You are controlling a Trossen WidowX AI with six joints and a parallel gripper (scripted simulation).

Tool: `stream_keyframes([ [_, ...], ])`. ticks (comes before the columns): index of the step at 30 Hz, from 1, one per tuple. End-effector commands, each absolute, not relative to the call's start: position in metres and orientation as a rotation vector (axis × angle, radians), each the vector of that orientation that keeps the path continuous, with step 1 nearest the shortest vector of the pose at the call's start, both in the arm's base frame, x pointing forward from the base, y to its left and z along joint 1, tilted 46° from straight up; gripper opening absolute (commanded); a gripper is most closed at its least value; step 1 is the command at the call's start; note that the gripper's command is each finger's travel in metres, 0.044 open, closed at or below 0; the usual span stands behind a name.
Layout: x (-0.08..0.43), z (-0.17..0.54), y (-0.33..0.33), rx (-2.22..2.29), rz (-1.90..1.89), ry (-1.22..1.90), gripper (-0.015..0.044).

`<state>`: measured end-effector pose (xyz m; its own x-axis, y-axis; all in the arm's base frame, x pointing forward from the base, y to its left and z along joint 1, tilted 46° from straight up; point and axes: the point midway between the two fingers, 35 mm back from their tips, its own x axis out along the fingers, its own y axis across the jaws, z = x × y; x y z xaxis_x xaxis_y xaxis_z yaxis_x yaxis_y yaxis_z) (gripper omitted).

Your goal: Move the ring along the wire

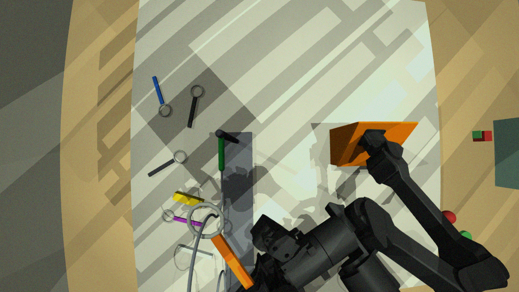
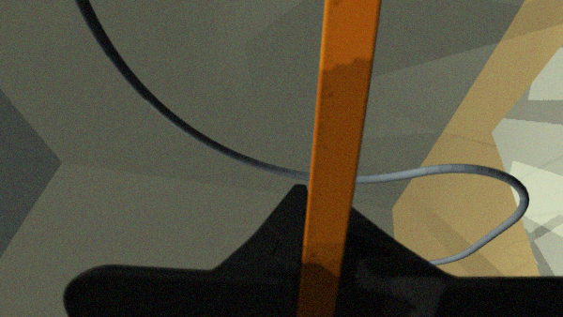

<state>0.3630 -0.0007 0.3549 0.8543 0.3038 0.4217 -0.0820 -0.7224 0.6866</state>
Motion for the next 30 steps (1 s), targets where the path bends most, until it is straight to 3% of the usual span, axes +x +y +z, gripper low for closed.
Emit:
stream_keyframes([
  [1, 0.363, 0.3552, -0.002, 2.341, 0.682, 0.144, -0.015],
  [30, 0.3632, 0.3619, -0.0111, 2.682, 0.742, 0.036, -0.015],
])
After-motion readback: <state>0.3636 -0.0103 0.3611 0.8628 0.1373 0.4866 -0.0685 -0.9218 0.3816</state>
